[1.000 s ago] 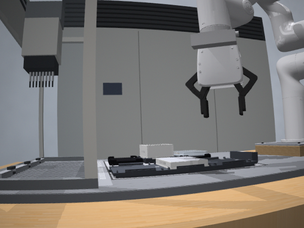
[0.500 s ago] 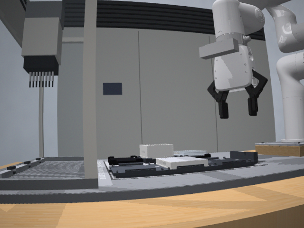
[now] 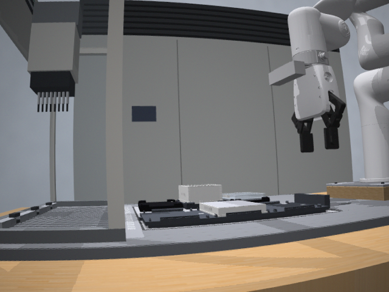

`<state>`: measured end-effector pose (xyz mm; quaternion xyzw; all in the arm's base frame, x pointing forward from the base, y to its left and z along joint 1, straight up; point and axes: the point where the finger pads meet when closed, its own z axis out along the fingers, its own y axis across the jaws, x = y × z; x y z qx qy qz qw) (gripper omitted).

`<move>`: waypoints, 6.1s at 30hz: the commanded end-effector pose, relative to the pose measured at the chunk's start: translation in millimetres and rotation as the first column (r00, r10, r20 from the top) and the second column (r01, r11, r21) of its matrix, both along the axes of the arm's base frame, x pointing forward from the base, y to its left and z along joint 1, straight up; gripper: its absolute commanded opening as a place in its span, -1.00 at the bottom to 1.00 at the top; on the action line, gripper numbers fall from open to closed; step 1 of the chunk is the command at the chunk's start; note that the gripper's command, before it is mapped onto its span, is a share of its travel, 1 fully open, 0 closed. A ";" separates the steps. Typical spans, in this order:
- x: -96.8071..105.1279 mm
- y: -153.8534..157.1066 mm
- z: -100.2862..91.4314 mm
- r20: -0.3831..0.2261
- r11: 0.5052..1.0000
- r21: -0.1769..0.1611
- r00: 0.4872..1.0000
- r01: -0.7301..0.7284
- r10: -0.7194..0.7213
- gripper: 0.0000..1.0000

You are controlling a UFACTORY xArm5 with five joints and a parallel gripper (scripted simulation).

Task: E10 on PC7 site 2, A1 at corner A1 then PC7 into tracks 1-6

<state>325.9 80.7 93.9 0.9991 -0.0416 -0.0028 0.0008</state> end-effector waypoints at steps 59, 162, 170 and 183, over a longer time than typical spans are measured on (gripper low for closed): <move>-1.7 -0.2 -64.5 0.010 0.996 0.003 0.996 0.090 -0.090 0.62; 28.9 -5.3 -104.8 0.009 0.996 0.003 0.996 0.090 -0.090 0.62; 36.8 -6.7 -104.8 0.009 0.996 0.003 0.996 0.090 -0.090 0.62; 47.6 -8.6 -104.8 0.009 0.996 0.002 0.996 0.090 -0.090 0.62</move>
